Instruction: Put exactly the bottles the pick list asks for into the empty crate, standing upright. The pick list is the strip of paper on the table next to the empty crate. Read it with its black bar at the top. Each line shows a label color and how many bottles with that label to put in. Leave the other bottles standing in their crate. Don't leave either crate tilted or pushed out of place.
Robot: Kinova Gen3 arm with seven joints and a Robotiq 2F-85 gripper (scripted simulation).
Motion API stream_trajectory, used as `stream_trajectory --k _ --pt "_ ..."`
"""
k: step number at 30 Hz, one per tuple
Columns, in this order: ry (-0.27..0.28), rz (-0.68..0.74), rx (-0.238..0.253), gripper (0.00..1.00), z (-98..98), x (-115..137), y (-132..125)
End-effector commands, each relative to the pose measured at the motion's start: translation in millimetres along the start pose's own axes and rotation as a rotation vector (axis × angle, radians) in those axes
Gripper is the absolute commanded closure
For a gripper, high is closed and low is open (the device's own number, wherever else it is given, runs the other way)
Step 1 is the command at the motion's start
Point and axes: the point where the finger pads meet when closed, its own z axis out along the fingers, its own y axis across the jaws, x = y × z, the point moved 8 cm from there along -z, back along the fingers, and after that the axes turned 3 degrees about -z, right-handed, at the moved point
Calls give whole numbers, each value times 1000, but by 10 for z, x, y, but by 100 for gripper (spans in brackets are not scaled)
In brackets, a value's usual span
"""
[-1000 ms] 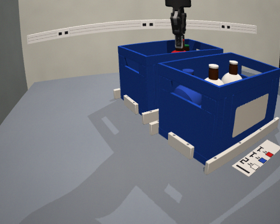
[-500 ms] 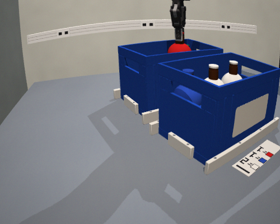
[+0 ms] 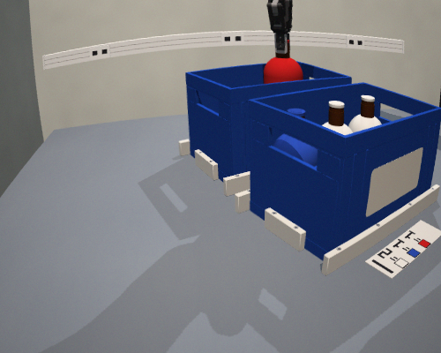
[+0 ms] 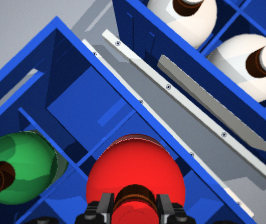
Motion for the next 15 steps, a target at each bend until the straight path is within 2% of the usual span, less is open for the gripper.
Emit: stream_trajectory --k 1,15 --pt "-1 0 -1 90 -64 -3 2" --pt "-1 0 -1 90 -264 -3 2"
